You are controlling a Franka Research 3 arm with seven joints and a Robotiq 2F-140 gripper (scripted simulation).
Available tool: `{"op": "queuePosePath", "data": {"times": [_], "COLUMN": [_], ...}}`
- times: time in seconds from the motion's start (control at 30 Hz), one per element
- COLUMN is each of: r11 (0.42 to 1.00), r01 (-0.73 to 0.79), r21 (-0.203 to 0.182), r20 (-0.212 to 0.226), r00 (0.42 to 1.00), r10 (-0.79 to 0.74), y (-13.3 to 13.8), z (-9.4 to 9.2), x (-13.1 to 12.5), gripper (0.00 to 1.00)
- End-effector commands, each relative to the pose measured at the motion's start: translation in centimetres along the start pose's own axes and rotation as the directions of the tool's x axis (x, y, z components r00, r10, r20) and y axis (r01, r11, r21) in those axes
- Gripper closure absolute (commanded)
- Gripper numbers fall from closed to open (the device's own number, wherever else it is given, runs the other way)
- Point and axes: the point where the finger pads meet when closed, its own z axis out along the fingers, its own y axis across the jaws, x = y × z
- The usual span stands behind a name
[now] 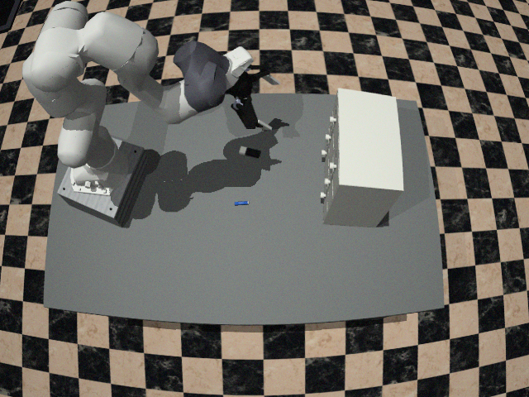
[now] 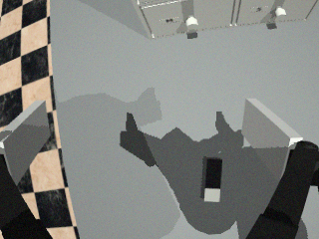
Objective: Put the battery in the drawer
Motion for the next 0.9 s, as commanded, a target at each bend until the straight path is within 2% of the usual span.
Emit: {"op": "queuePosePath", "data": {"times": [0.0, 0.43, 0.87], "r11": [0.991, 0.995, 0.994], "r01": [0.097, 0.072, 0.064], "r21": [-0.087, -0.073, -0.093], "r20": [0.248, 0.255, 0.276], "r00": [0.966, 0.966, 0.960], "r10": [-0.073, -0.051, -0.036], "y": [-0.47, -0.57, -0.57], "z": [-0.69, -1.57, -1.59], "x": [0.03, -0.21, -0.21], "gripper": [0.00, 0.00, 0.00]}}
